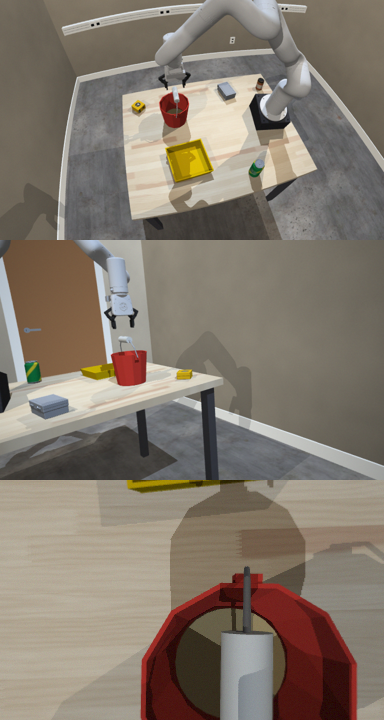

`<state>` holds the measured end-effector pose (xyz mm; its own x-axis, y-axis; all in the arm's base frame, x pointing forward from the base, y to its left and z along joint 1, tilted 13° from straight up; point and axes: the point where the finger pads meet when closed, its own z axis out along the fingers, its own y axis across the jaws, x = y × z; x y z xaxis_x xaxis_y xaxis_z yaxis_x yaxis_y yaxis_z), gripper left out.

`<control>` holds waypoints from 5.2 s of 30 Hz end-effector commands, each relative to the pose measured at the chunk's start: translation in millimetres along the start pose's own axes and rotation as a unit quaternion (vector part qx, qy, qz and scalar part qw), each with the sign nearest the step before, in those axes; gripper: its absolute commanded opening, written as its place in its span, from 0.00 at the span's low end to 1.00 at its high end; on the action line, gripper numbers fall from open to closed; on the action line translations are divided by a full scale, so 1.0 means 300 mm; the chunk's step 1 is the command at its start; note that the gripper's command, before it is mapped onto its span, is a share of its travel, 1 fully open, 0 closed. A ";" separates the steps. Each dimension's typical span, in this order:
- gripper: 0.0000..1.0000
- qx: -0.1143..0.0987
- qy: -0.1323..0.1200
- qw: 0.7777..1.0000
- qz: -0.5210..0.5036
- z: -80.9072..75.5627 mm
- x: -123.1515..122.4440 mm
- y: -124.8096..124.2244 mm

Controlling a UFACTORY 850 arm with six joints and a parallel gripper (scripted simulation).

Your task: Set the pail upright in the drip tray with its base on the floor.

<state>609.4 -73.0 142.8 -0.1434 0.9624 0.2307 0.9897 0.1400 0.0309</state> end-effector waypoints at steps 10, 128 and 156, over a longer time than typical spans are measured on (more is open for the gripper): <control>1.00 -0.001 0.000 1.000 0.000 0.091 -0.002 0.004; 0.00 -0.001 0.000 1.000 0.000 0.121 -0.003 0.005; 0.00 -0.001 0.000 1.000 0.000 -0.022 -0.003 0.005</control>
<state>609.8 -73.5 142.5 -0.1434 0.9624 0.2308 0.9897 0.1400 0.0310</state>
